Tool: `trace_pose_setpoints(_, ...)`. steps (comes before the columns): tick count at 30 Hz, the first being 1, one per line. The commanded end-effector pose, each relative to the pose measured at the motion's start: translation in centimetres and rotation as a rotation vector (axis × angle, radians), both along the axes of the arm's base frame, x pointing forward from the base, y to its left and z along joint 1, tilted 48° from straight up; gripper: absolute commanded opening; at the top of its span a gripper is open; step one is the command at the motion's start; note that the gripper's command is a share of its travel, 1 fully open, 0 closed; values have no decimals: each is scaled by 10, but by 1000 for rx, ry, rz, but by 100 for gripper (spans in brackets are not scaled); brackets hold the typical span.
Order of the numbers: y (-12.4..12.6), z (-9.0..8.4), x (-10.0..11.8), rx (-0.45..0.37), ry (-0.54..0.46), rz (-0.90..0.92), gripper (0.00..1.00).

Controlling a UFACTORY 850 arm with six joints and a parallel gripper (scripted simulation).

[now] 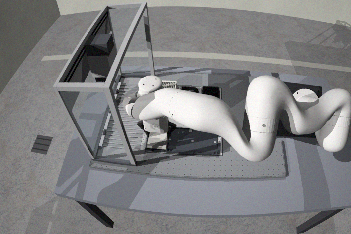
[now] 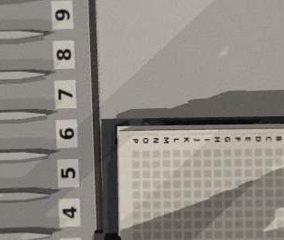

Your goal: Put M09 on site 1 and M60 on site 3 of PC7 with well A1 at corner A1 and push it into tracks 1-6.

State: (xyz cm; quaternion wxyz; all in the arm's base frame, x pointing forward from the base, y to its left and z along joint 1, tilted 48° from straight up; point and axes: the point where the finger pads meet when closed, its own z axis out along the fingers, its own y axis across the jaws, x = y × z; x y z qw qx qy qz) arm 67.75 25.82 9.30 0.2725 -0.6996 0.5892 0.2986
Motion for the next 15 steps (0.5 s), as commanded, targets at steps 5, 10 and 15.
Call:
trace_pose_setpoints(5,1,-1,1,0,-2,-1,0)
trace_pose_setpoints(10,4,-3,0,0,-2,-1,0)
trace_pose_setpoints(15,6,-5,0,0,-2,-1,0)
